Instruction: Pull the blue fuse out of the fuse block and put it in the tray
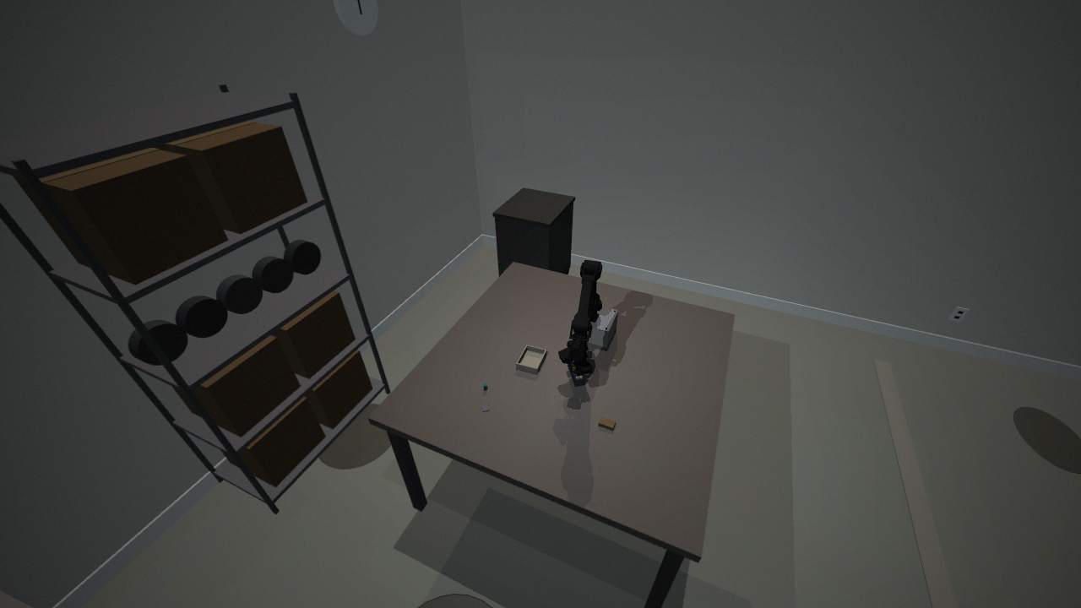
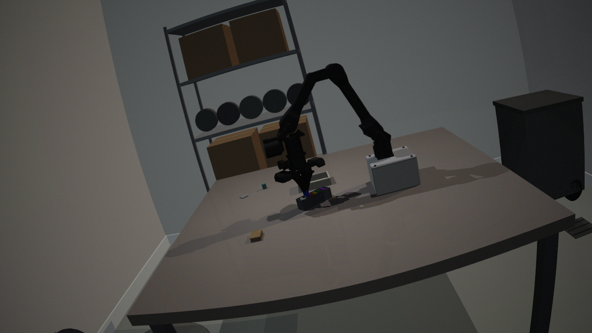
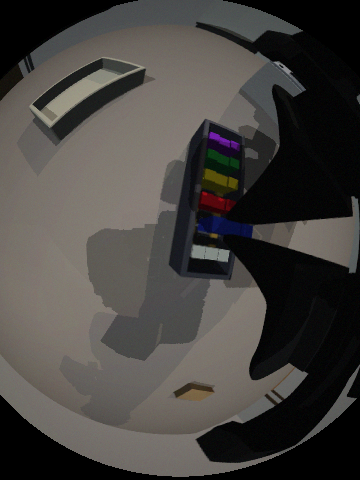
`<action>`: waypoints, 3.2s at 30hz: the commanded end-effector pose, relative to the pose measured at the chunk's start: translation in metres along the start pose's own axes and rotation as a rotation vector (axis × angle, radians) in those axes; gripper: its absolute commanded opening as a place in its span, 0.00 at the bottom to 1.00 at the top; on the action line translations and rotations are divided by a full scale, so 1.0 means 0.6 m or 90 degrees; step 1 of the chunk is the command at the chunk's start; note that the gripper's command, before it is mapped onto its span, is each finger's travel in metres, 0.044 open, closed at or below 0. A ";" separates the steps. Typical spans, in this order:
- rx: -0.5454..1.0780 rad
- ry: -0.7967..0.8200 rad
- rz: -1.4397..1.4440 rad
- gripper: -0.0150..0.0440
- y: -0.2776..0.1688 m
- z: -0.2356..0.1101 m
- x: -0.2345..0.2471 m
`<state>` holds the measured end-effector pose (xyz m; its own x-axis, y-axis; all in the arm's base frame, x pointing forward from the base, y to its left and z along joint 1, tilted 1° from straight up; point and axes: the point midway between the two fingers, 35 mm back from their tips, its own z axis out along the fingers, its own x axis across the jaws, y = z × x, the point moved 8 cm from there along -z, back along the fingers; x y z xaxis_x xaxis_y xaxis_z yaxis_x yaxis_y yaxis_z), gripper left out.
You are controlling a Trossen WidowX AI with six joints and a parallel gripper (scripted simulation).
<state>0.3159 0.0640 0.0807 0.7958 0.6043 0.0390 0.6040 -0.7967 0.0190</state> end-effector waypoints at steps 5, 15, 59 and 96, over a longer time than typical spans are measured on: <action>-0.003 -0.001 0.002 0.25 0.001 -0.008 0.001; -0.003 -0.001 0.002 0.25 0.001 -0.017 0.000; -0.007 -0.003 0.002 0.25 0.112 -0.064 -0.056; -0.014 -0.010 0.002 0.25 0.295 -0.060 -0.256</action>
<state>0.2988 -0.1682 0.1178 0.8003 0.5993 0.0176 0.5983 -0.8002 0.0407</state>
